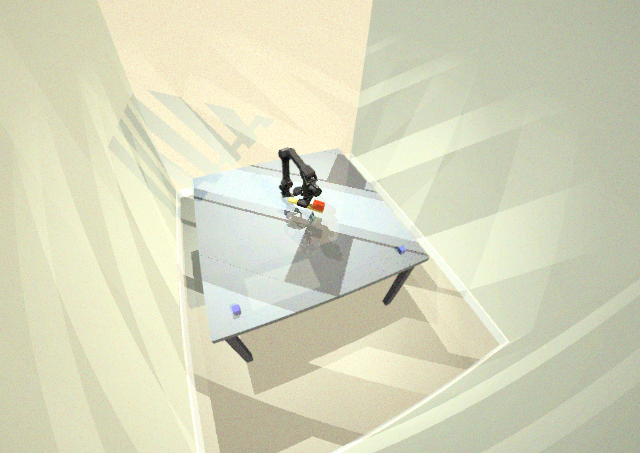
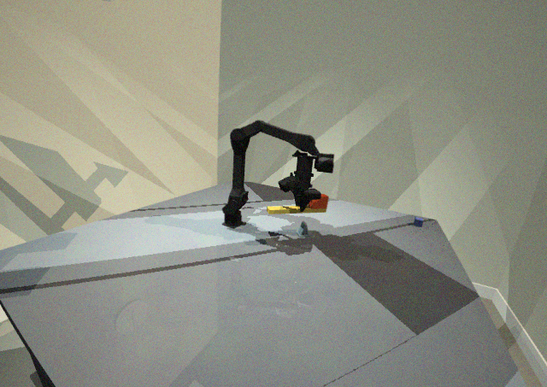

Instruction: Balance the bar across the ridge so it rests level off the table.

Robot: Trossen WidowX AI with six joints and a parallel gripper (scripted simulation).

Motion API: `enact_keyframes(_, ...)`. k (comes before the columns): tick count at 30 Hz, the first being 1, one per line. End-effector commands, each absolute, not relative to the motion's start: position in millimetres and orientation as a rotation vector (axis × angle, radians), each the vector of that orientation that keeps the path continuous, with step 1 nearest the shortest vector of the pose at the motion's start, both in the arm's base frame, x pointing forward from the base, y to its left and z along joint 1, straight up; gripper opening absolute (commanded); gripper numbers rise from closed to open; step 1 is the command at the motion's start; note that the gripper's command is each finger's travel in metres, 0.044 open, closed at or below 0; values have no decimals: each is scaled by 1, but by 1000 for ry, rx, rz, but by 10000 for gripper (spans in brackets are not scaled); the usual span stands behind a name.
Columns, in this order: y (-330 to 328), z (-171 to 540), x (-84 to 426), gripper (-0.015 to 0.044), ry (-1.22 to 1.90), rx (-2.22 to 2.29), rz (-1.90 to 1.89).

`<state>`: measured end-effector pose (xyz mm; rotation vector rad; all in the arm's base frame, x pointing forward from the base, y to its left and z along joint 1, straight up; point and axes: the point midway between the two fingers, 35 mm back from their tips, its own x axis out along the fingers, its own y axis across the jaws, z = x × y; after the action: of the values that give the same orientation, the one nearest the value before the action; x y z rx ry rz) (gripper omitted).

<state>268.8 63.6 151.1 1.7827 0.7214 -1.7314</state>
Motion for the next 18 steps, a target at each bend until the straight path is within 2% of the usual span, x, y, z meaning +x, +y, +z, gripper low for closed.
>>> enact_keyframes(1,68,149,267,0,707,1800,-1747)
enact_keyframes(18,69,122,267,0,707,1801,-1747)
